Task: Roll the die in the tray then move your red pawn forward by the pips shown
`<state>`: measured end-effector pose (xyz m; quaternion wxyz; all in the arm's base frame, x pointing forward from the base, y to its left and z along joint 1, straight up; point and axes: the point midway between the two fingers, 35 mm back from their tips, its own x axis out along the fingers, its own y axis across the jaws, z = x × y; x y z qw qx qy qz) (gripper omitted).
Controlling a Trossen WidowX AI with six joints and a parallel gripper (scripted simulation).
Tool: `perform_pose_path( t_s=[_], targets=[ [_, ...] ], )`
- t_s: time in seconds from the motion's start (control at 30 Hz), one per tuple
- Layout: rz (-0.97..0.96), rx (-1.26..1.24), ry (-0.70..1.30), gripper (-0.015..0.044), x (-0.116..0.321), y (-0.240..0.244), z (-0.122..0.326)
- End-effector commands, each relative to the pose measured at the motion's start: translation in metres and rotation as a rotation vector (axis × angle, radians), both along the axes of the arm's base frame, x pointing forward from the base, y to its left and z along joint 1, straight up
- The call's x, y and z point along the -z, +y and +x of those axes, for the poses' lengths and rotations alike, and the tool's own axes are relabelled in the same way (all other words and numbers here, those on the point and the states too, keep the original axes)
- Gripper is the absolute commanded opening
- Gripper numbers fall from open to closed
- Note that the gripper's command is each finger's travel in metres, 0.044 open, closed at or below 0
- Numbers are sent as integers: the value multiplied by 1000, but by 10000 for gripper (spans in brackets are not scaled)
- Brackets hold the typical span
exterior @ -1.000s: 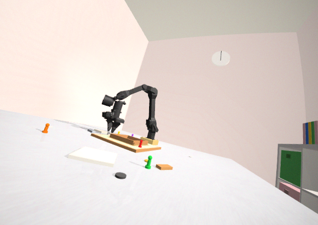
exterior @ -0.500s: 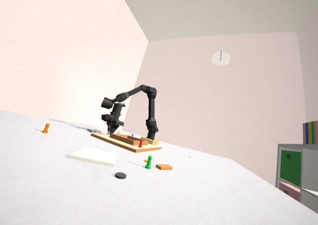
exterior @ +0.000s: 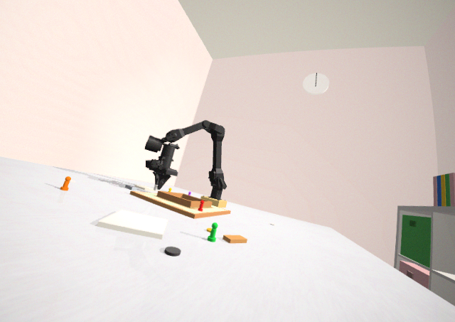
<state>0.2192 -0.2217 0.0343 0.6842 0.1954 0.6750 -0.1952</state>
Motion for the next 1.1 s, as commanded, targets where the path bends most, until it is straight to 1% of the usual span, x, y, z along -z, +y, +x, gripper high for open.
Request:
perform_pose_path(
  t_s=[0.0, 0.47, 0.63, 1.07],
  targets=[
    [-14, -6, -7, 0, -24, -4, 3],
    [-14, -6, -7, 0, -103, -1, -3],
    [-14, -21, -7, 0, -103, 6, 2],
    [-10, -159, -13, 0, -88, 67, 34]
  ],
)
